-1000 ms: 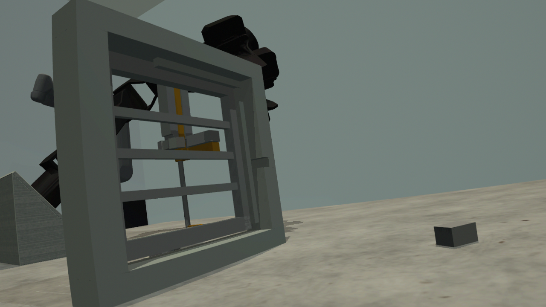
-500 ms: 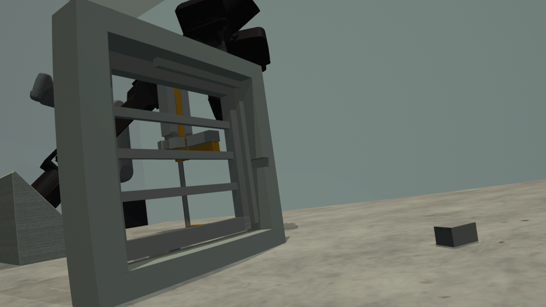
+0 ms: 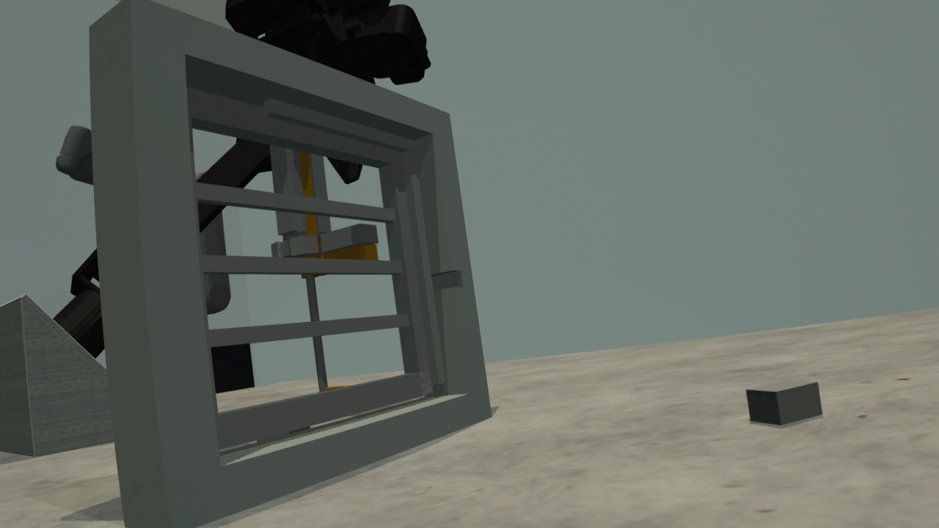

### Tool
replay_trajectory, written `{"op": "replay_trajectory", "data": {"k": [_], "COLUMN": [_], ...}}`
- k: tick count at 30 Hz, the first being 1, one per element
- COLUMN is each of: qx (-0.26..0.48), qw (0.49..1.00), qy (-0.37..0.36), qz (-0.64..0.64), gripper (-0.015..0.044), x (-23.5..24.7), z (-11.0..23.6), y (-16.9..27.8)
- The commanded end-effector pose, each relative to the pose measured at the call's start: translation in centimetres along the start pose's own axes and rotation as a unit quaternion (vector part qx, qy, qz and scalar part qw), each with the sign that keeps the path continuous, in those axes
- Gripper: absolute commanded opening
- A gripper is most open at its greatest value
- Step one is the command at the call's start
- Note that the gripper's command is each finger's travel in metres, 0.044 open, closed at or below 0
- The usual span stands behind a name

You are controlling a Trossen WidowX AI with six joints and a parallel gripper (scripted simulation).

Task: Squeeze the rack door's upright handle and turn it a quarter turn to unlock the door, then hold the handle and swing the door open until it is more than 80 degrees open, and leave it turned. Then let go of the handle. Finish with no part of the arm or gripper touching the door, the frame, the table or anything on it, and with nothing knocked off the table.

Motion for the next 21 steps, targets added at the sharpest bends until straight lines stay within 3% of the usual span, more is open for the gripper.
{"op": "replay_trajectory", "data": {"k": [1, 15, 21], "qx": [0.003, -0.034, -0.041], "qw": [0.998, 0.976, 0.972], "qy": [-0.046, -0.168, -0.179], "qz": [-0.03, -0.136, -0.147], "gripper": [0.0288, 0.0288, 0.0288], "x": [-1.4, -4.9, -5.3], "z": [0.3, 2.2, 2.5], "y": [0.8, 3.4, 3.6]}}
Point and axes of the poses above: the point midway between the two fingers, 35 mm back from their tips, its own z axis back along the fingers, its own x axis across the jaws, y = z × x, the point moved 7 cm from there along z, back along the fingers, and after that the axes turned 14 degrees about z, right-handed, at the moved point
